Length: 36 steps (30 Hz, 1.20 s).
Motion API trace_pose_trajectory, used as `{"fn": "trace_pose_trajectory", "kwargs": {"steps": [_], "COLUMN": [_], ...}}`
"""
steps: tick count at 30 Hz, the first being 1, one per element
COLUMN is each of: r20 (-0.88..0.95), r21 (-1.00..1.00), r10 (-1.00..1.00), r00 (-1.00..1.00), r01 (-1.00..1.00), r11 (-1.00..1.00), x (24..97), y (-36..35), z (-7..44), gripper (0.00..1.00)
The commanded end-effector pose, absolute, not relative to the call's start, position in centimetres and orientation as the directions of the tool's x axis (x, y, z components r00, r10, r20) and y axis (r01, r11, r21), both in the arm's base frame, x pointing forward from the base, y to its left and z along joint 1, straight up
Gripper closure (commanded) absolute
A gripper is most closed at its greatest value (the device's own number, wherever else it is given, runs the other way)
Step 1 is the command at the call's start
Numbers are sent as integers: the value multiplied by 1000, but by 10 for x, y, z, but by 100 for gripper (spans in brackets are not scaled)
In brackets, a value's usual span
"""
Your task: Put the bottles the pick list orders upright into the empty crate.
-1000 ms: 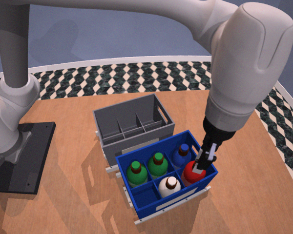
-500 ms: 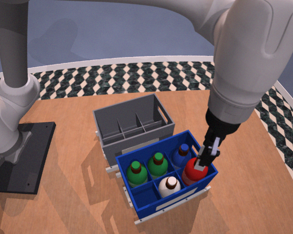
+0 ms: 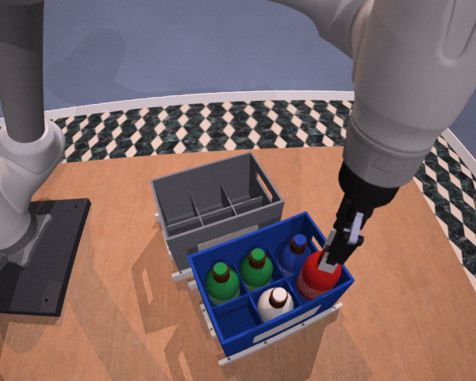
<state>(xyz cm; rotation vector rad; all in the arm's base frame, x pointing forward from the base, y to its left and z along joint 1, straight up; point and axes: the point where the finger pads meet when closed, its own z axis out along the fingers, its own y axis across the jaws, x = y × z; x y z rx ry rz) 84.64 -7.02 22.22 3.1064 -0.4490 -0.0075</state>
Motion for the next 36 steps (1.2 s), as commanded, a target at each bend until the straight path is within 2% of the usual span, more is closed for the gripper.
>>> {"fn": "trace_pose_trajectory", "kwargs": {"steps": [1,36], "r20": [-4,-4], "r21": [3,3], "r10": [-283,-283], "r00": [959,959], "r01": [-283,-283], "r11": [-959,-959], "x": [846,847], "y": [-70,-70], "z": [225,277], "gripper": [100,100]}}
